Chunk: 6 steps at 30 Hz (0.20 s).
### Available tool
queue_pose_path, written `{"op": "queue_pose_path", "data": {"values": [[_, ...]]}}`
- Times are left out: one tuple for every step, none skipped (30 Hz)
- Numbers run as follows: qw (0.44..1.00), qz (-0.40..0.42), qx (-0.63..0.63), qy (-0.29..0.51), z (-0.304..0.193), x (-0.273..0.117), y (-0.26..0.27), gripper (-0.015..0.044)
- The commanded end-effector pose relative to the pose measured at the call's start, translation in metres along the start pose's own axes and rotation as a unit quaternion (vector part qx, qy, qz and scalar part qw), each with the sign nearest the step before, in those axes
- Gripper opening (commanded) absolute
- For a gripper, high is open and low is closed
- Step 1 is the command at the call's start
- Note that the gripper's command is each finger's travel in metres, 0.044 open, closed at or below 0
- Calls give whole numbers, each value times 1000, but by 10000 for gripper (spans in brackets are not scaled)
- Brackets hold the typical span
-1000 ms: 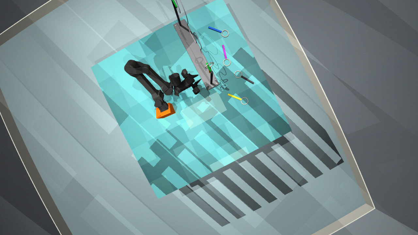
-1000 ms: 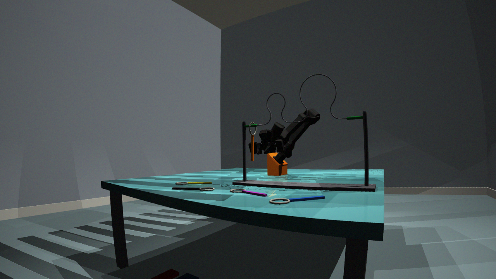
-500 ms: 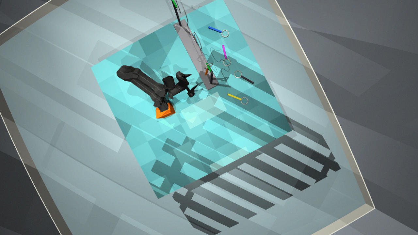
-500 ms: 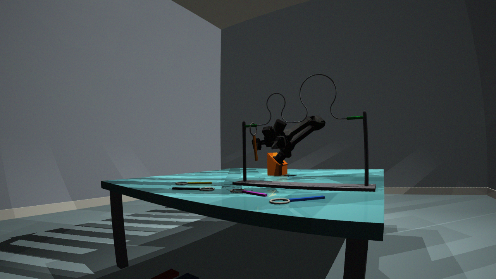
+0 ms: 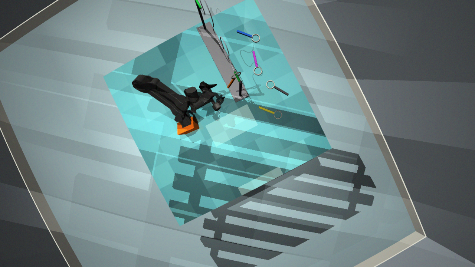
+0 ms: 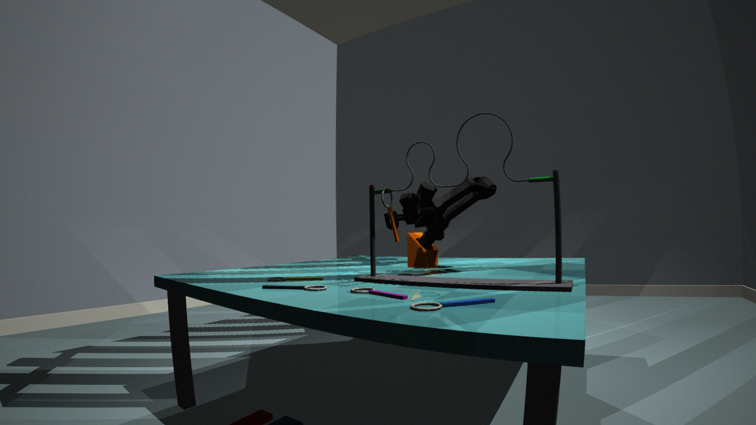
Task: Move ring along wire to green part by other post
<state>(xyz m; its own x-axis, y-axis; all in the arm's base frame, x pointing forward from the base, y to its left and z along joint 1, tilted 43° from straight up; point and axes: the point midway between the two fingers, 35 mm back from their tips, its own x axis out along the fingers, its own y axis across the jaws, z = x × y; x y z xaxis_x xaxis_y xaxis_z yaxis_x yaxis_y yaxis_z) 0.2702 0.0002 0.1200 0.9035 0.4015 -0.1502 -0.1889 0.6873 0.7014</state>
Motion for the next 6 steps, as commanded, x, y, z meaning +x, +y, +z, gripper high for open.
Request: {"op": "queue_pose_path", "data": {"values": [[1000, 1, -1, 2, -1, 0, 0, 440], [1000, 1, -1, 2, -1, 0, 0, 440], [1000, 1, -1, 2, -1, 0, 0, 440], [1000, 1, -1, 2, -1, 0, 0, 440], [1000, 1, -1, 2, -1, 0, 0, 440], [1000, 1, -1, 2, -1, 0, 0, 440]]}}
